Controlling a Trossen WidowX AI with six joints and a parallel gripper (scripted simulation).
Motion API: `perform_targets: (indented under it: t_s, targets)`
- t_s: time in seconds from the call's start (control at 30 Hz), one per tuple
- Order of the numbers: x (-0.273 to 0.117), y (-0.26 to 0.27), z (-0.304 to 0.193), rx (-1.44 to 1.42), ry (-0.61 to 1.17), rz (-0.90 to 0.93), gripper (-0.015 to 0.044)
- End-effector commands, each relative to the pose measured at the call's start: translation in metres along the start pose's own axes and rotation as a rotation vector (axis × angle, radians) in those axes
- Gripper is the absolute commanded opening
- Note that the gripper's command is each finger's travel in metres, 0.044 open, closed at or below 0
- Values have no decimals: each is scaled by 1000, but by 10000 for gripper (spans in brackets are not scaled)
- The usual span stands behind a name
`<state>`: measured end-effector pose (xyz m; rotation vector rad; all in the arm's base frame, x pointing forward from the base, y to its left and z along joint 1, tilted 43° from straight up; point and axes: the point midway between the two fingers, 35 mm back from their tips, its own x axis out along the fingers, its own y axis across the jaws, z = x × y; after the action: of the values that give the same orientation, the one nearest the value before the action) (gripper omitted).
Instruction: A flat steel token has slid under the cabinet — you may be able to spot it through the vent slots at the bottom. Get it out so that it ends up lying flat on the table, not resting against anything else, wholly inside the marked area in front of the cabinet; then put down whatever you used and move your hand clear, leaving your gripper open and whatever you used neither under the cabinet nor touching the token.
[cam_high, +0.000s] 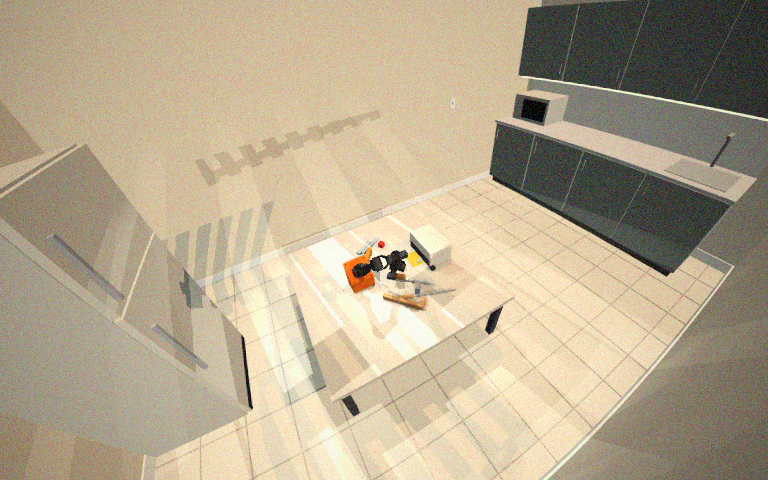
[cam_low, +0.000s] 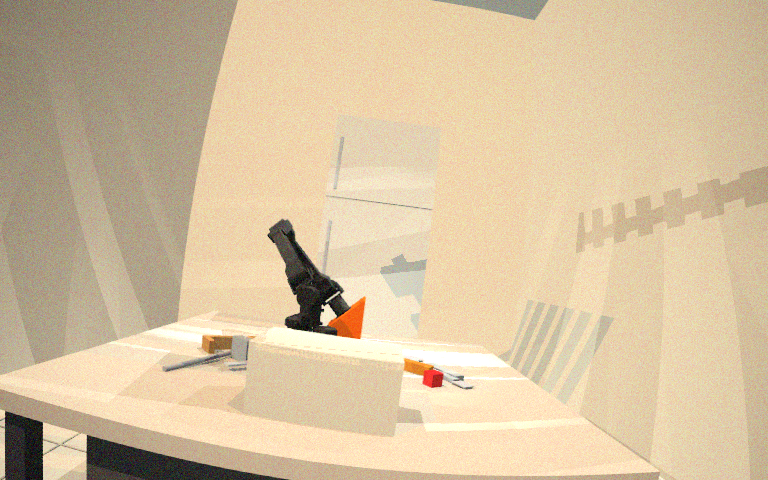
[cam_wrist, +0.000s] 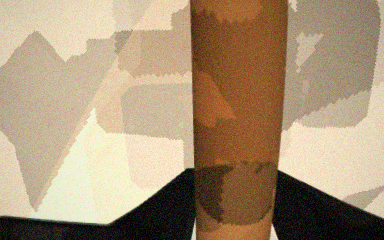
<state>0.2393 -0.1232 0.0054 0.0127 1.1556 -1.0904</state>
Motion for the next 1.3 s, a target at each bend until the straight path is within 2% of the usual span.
perform_targets:
  t_s: [0.0,1.27]
  targets:
    - [-2,-4,5,-2,-13,-1,0]
    - [-2,-37,23,-2,-15,-3,0]
